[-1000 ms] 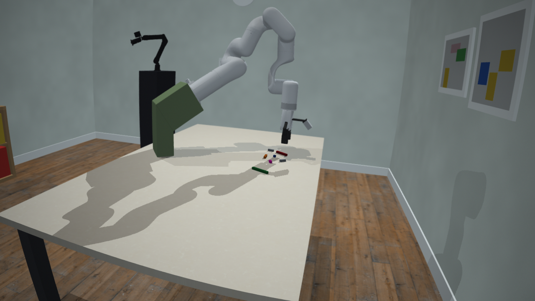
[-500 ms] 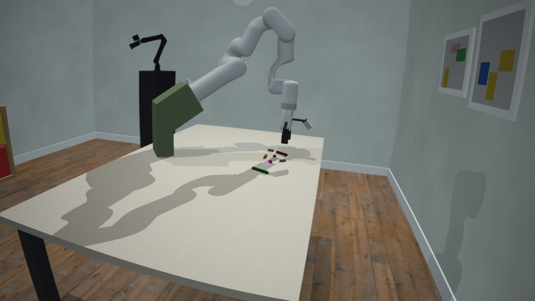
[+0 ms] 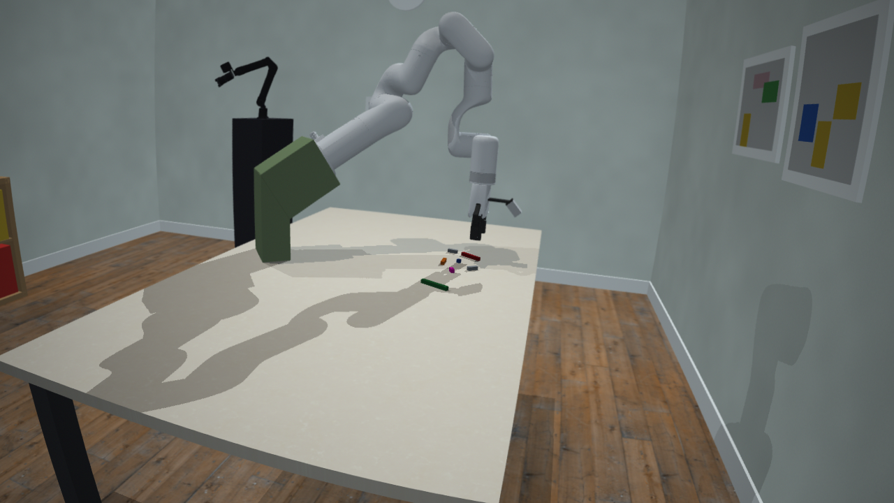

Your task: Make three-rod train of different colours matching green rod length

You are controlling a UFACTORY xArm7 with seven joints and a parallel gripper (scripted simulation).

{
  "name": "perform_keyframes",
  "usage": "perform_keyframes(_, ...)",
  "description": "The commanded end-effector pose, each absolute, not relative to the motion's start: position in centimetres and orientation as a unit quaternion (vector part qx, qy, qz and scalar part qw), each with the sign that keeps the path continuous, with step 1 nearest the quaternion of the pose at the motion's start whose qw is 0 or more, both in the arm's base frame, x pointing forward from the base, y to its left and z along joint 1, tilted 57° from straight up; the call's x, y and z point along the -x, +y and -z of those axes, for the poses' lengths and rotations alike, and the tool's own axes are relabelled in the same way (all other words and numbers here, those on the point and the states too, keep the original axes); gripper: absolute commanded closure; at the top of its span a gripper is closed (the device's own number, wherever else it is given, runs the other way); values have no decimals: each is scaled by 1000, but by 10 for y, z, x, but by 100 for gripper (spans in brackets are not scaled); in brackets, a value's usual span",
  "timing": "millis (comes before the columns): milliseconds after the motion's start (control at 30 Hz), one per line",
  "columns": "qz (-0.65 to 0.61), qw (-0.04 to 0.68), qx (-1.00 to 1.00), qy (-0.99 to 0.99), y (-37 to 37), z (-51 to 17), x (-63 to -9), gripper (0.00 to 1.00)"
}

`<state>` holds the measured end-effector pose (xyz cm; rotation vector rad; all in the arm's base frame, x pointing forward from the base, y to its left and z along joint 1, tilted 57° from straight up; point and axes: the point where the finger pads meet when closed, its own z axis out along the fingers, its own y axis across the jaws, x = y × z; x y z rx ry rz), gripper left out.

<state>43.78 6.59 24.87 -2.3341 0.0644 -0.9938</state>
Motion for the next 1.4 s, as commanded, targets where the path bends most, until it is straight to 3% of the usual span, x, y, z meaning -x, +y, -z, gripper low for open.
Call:
perform_keyframes(0, 375, 297, 878, 25, 65, -249, -438, 0)
perform_keyframes(967, 378, 294, 878, 18, 63, -250, -439, 0)
perform_keyframes(1367, 433, 230, 865, -109, 28, -252, -447, 0)
